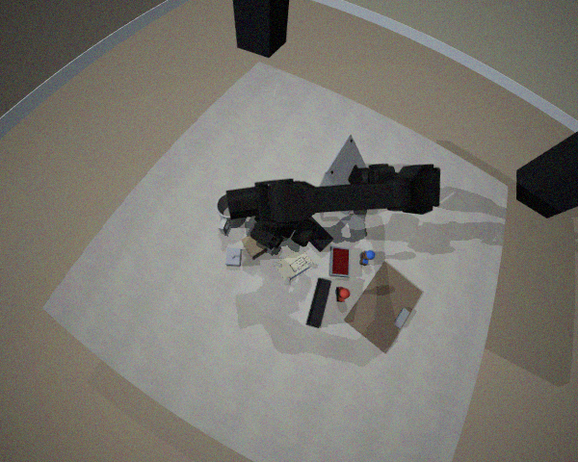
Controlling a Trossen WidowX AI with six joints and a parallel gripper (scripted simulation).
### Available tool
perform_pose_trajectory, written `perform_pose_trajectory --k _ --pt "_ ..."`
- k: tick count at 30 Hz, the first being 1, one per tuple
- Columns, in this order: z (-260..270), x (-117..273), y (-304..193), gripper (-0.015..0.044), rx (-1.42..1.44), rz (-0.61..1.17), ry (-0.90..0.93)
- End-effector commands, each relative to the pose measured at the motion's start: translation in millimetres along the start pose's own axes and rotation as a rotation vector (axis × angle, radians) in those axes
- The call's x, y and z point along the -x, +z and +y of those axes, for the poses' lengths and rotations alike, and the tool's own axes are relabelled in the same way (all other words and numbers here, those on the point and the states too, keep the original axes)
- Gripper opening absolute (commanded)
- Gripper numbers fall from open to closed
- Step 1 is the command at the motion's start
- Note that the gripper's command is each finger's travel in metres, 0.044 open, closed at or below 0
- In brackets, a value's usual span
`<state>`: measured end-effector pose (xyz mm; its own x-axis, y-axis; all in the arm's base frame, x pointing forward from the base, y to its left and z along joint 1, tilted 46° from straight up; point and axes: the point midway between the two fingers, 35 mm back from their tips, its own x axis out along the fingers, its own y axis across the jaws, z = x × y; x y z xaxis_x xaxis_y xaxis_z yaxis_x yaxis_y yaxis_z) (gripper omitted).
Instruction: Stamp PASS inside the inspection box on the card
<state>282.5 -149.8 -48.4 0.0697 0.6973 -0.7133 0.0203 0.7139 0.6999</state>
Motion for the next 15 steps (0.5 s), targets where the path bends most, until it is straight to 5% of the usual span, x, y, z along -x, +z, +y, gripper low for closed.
perform_pose_trajectory --k 1,15 --pt "0.6 2.2 -0.4 0.0 0.005 0.004 -0.004" --pt "73.0 11.2 4.6 0.0 0.001 0.003 -0.012"
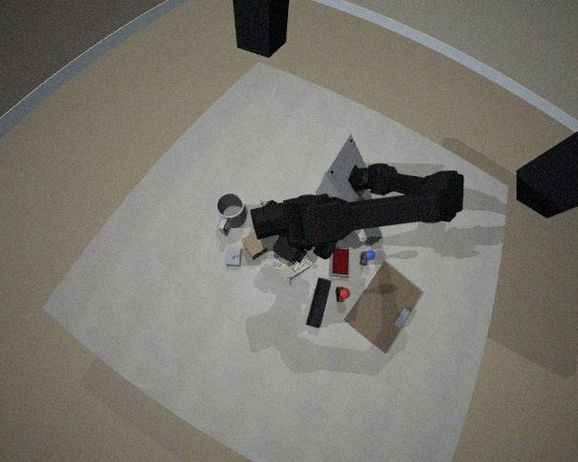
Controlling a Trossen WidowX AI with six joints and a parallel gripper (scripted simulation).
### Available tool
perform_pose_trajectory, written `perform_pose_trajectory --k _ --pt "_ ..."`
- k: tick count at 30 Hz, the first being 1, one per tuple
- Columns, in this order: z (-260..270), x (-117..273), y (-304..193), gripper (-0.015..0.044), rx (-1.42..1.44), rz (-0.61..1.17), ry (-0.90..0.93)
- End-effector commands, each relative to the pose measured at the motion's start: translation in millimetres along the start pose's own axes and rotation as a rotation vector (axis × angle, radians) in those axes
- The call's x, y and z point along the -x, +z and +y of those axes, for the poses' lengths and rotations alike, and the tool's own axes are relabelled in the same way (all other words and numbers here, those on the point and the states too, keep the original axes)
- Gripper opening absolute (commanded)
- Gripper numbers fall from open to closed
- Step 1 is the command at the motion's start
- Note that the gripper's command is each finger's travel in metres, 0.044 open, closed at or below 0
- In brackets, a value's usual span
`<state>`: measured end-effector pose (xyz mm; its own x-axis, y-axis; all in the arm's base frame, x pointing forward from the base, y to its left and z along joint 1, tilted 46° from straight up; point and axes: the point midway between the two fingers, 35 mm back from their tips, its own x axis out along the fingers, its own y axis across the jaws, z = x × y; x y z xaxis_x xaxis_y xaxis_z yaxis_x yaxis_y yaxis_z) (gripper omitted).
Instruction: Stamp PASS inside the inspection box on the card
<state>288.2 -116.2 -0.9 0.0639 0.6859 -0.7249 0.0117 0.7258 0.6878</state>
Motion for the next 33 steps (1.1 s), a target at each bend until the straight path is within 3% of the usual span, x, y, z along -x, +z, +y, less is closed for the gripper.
perform_pose_trajectory --k 1,26,33 --pt "21.0 1.8 -0.7 0.0 -0.009 -0.002 0.005" --pt "144.4 0.0 -33.1 0.0 -0.008 0.0 0.019" --pt "150.7 -1.7 -36.4 0.0 -0.007 0.001 0.021"
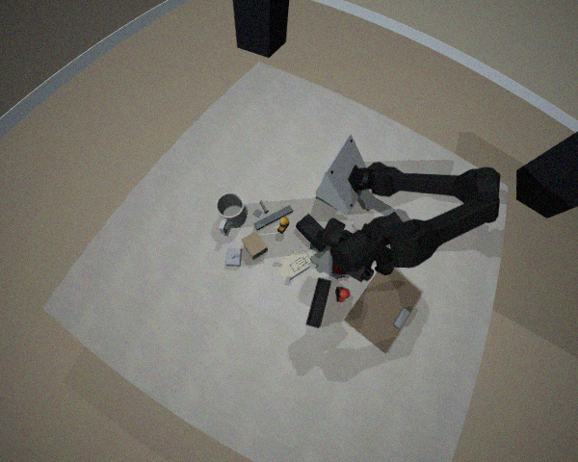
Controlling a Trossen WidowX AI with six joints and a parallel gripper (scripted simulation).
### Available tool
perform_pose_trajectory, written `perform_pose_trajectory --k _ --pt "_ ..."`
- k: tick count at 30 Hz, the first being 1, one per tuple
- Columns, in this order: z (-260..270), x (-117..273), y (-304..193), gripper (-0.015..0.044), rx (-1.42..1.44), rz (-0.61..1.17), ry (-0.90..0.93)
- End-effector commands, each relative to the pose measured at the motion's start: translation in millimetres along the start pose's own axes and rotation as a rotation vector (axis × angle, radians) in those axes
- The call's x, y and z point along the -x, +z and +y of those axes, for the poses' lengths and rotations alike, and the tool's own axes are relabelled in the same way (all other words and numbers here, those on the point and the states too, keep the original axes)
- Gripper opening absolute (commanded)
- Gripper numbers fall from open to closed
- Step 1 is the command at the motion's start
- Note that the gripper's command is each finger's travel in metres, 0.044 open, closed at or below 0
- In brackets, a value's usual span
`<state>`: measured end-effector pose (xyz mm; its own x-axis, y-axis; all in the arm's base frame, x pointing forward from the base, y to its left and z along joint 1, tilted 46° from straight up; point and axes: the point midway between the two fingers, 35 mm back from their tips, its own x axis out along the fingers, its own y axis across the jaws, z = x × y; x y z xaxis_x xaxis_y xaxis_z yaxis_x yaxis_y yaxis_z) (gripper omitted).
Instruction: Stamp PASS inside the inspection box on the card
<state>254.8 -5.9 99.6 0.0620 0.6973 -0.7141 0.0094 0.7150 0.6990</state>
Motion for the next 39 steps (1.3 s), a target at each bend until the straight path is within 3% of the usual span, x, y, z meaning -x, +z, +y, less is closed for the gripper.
perform_pose_trajectory --k 1,39 --pt "1.9 -1.8 -1.1 0.0 -0.009 -0.001 0.005" --pt "2.0 -27.0 0.2 0.0 -0.006 -0.002 0.003"
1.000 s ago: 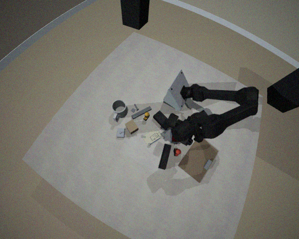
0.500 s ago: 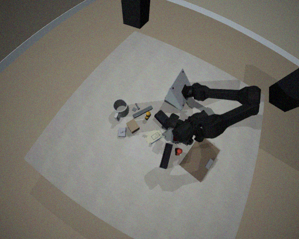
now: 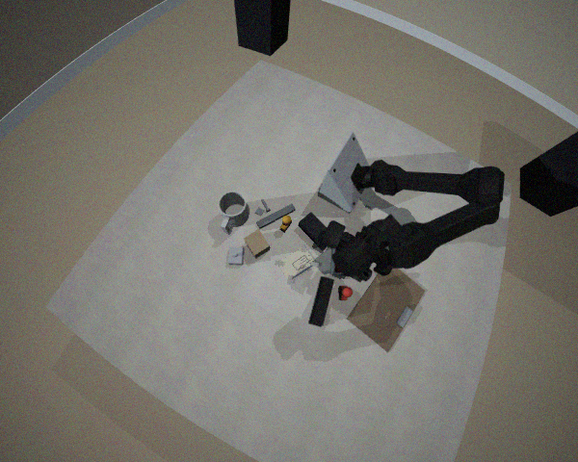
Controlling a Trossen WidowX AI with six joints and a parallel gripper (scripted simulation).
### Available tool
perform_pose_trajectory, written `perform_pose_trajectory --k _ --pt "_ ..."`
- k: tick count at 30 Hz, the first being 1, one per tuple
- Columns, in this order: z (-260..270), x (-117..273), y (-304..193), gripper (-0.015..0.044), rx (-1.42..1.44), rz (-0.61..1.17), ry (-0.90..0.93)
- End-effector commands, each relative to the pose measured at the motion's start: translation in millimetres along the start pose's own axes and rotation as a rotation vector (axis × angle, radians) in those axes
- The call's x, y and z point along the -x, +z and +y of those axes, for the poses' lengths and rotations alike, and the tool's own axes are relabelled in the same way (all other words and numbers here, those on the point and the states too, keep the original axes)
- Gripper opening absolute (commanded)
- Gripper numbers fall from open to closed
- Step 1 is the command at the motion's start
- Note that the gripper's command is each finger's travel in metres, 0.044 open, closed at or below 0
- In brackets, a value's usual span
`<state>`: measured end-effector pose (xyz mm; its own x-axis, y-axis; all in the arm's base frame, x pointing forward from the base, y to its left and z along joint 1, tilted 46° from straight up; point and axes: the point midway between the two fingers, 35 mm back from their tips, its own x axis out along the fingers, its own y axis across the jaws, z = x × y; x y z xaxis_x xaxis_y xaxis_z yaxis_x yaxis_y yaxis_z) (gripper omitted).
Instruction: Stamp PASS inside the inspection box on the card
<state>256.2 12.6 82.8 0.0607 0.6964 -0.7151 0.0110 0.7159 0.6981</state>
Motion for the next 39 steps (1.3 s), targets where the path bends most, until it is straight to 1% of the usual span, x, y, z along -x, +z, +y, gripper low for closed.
perform_pose_trajectory --k 1,39 --pt "0.6 -2.6 0.3 0.0 -0.004 -0.003 0.004" --pt "2.1 -27.4 -0.8 0.0 -0.002 -0.003 0.007"
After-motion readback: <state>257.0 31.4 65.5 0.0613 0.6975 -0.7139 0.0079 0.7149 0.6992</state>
